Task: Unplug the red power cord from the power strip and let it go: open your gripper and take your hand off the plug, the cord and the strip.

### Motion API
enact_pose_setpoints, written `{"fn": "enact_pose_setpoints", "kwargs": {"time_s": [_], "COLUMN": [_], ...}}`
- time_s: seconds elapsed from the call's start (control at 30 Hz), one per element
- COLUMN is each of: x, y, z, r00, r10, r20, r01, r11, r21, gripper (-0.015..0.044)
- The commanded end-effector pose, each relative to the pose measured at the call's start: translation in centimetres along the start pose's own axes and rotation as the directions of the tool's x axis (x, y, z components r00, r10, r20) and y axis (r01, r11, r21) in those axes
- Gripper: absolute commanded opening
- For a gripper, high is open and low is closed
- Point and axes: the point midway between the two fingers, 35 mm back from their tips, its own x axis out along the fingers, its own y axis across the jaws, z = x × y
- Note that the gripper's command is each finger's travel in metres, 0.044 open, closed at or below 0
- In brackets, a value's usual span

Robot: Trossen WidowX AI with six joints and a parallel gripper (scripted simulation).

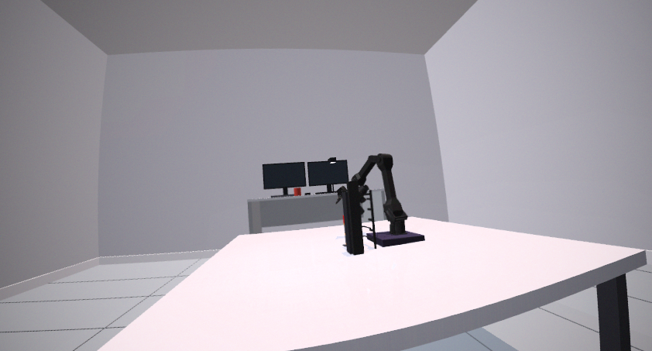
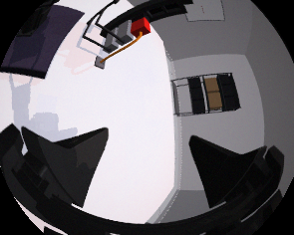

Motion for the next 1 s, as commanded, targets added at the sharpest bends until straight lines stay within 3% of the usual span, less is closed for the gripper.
{"fn": "enact_pose_setpoints", "kwargs": {"time_s": [0.0, 0.13, 0.27, 0.53, 0.97], "x": [0.1, 1.8, 3.6, 6.5, 8.4], "y": [0.0, -0.2, -0.3, -0.3, -0.2], "z": [0.1, 1.2, 2.7, 5.6, 8.1], "r00": [1.0, 0.993, 0.969, 0.88, 0.773], "r10": [0.005, 0.107, 0.228, 0.458, 0.628], "r20": [0.003, 0.053, 0.097, 0.129, 0.091], "r01": [-0.005, -0.117, -0.243, -0.297, -0.061], "r11": [1.0, 0.955, 0.802, 0.316, -0.07], "r21": [0.013, 0.272, 0.545, 0.901, 0.996], "gripper": [0.0374, 0.0269, 0.0164, 0.016, 0.016]}}
